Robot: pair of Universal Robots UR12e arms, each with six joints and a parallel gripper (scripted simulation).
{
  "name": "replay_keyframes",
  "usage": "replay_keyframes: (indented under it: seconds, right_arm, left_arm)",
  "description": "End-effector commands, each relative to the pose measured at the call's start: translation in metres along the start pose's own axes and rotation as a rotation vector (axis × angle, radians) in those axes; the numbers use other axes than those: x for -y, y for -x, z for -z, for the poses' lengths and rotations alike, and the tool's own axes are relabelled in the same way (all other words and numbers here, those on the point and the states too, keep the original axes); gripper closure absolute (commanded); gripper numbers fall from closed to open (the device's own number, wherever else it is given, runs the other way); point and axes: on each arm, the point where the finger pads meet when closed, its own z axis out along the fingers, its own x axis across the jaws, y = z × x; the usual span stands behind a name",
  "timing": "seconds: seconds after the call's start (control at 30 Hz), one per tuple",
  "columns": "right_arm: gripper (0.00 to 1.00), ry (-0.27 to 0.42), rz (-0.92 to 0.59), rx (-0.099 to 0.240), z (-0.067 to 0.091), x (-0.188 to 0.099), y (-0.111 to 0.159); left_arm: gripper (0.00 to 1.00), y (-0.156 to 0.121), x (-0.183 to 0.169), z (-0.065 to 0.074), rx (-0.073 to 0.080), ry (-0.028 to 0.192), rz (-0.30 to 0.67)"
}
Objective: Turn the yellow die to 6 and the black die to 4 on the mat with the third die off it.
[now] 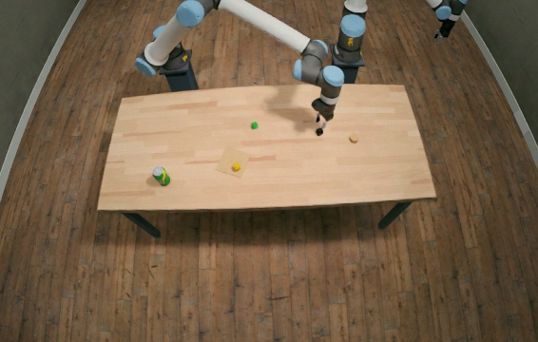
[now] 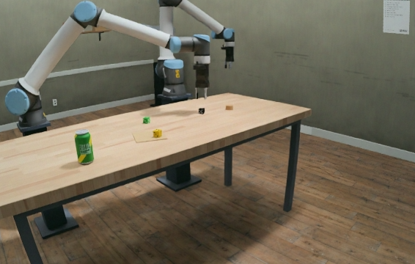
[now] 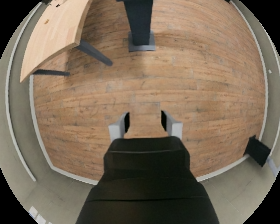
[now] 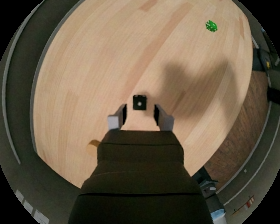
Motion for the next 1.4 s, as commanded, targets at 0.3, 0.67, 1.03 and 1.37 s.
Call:
replay_keyframes:
  seconds: [0.3, 0.67, 1.03, 1.37]
  right_arm:
    - [0.13, 0.001, 0.0, 0.002, -0.009, 0.0, 0.001]
    - [0.13, 0.001, 0.0, 0.002, -0.026, -0.001, 0.001]
    - [0.13, 0.001, 0.0, 0.002, -0.038, -0.001, 0.001]
    - [0.13, 0.001, 0.0, 0.002, -0.044, -0.001, 0.002]
  left_arm:
    - [0.0, 0.0, -0.001, 0.001, 0.0, 0.002, 0.0]
    - [0.0, 0.0, -0.001, 0.001, 0.0, 0.002, 0.0]
    - [0.0, 0.0, -0.001, 0.001, 0.0, 0.002, 0.0]
    - [0.0, 0.0, -0.001, 0.001, 0.0, 0.002, 0.0]
